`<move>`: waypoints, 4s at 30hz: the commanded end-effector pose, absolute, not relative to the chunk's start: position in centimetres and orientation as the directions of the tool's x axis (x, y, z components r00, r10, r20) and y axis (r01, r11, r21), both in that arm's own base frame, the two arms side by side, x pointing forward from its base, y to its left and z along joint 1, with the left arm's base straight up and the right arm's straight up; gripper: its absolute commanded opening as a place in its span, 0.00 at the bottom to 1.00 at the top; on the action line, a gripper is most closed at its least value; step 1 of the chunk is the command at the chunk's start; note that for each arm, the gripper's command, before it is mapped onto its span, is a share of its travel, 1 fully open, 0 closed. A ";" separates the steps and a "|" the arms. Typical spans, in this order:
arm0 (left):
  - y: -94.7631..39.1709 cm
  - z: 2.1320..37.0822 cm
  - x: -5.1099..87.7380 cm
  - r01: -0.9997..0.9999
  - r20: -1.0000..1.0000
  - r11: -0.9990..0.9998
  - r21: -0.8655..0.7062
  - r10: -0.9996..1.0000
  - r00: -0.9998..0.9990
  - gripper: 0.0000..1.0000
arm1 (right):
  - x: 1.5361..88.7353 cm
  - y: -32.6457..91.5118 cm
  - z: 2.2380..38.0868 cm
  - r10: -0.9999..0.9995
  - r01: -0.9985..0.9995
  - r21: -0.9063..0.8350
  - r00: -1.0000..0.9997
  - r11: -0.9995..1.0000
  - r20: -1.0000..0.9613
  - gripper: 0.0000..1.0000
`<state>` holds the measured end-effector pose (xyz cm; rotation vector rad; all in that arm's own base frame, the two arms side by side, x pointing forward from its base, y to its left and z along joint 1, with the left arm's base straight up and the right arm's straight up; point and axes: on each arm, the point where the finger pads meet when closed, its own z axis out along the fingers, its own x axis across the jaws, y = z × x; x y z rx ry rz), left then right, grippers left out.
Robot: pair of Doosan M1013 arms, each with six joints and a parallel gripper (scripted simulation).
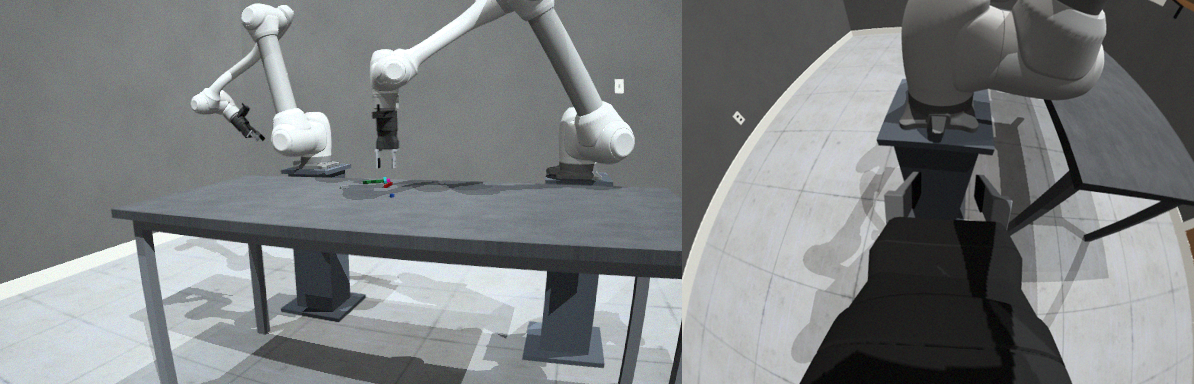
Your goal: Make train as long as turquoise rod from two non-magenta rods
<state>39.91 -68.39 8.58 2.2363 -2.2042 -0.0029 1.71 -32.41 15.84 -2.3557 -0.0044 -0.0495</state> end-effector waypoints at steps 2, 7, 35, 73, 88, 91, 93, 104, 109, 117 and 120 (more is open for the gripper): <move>-68.6 8.9 37.8 -1.000 0.002 -0.022 -0.001 -1.000 0.022 0.54 | 1.7 -32.4 15.9 -0.012 0.018 -0.706 0.999 -0.708 0.038 1.00; -68.6 8.9 37.8 -1.000 0.002 -0.022 -0.001 -1.000 0.022 0.54 | 1.7 -32.4 15.9 -0.012 0.018 -0.706 0.999 -0.708 0.038 1.00; -68.6 8.2 37.8 -1.000 0.002 -0.022 -0.001 -1.000 0.022 0.54 | 1.7 -32.4 15.9 -0.012 0.018 -0.706 0.999 -0.708 0.038 1.00; -68.6 3.8 37.8 -1.000 0.002 -0.022 -0.001 -1.000 0.022 0.54 | 1.7 -32.4 15.9 -0.012 0.018 -0.706 0.999 -0.708 0.038 1.00; -68.6 3.7 37.8 -1.000 0.002 -0.022 -0.001 -1.000 0.022 0.54 | 1.7 -32.4 15.9 -0.012 0.018 -0.706 0.999 -0.708 0.038 1.00; -68.6 3.7 37.8 -1.000 0.002 -0.022 -0.001 -1.000 0.022 0.54 | 1.7 -32.4 15.9 -0.012 0.018 -0.706 0.999 -0.708 0.038 1.00; -68.6 3.7 37.8 -1.000 0.002 -0.022 -0.001 -1.000 0.022 0.54 | 1.7 -32.4 15.9 -0.012 0.018 -0.706 0.999 -0.708 0.038 1.00; -68.6 3.4 37.8 -1.000 0.002 -0.022 -0.001 -1.000 0.022 0.54 | 1.7 -32.4 15.9 -0.012 0.018 -0.706 0.999 -0.708 0.038 1.00; -68.6 3.0 37.8 -1.000 0.002 -0.022 -0.001 -1.000 0.022 0.54 | 1.7 -32.4 15.9 -0.012 0.018 -0.706 0.999 -0.708 0.038 1.00; -68.6 2.5 37.8 -1.000 0.002 -0.022 -0.001 -1.000 0.022 0.54 | 1.7 -32.4 15.9 -0.012 0.018 -0.706 0.999 -0.708 0.038 1.00; -68.6 2.3 37.8 -1.000 0.002 -0.022 -0.001 -1.000 0.022 0.54 | 1.7 -32.4 15.9 -0.012 0.018 -0.706 0.999 -0.708 0.038 1.00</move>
